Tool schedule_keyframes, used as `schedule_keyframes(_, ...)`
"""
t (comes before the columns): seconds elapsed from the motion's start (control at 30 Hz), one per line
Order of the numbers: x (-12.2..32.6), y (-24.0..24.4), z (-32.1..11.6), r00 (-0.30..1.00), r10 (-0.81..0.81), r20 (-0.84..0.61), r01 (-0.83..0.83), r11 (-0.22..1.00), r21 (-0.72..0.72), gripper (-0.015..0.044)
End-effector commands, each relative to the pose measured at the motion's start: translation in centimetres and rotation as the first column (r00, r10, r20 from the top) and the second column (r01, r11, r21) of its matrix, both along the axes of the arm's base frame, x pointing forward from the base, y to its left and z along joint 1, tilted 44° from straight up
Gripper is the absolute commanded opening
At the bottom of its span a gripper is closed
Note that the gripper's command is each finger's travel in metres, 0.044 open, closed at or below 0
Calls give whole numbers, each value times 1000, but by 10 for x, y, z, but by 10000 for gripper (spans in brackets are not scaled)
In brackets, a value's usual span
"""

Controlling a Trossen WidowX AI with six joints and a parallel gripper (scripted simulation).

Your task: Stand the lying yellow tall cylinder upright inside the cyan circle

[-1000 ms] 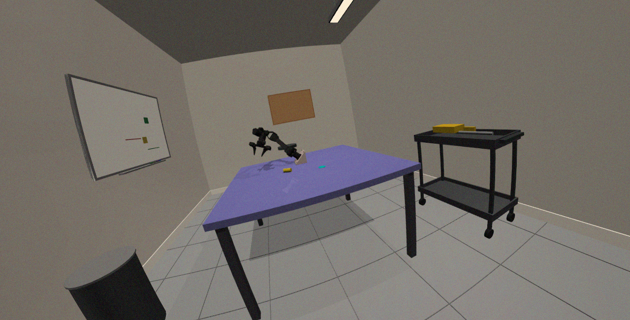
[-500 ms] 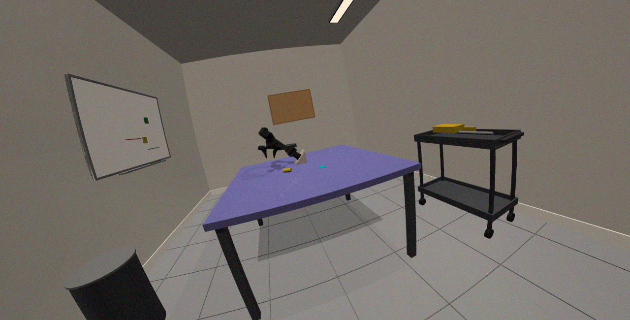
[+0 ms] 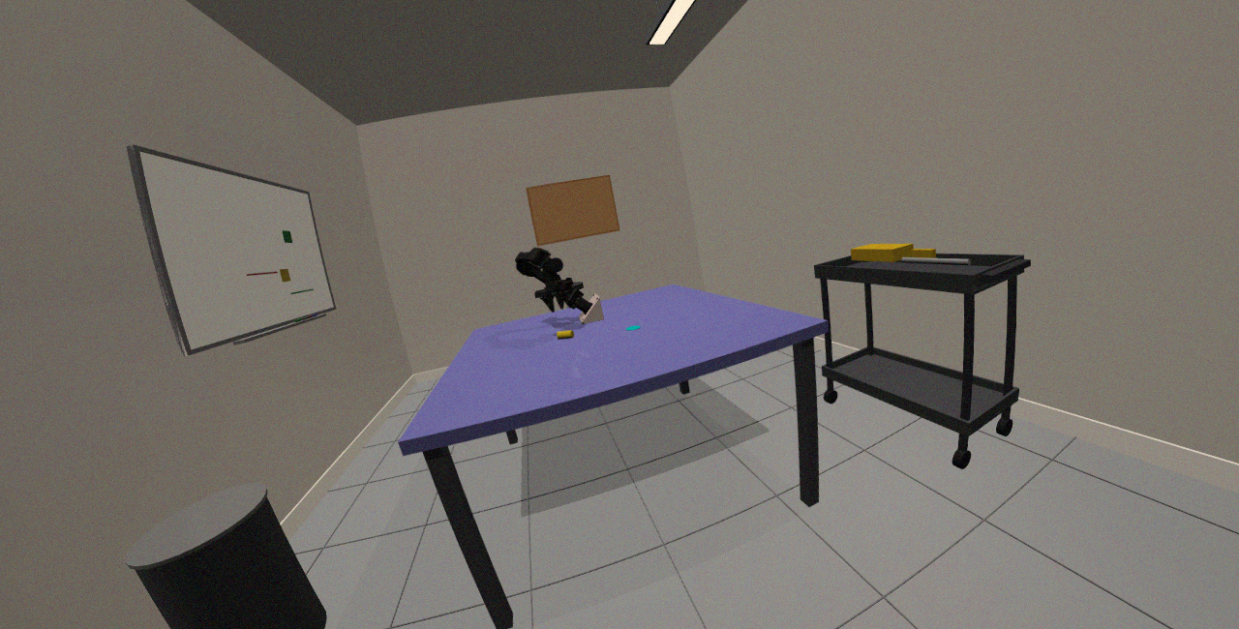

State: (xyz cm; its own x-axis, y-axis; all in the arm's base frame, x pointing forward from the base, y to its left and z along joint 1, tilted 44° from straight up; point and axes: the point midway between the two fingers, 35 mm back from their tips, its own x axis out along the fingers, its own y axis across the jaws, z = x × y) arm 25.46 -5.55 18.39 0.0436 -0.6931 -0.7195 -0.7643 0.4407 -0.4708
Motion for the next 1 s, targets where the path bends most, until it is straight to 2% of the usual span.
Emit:
schedule_keyframes(0.0,-2,16,-18,991,39,-129,-37,999,13,309)
schedule_keyframes(0.23,-2,18,-23,987,46,-154,-44,999,14,309)
schedule_keyframes(0.6,-5,-53,-96,987,46,-151,-45,999,11,309)
schedule_keyframes(0.8,-6,-57,-100,987,45,-152,-44,999,9,309)
schedule_keyframes(0.97,-6,-57,-100,987,45,-152,-44,999,9,178)
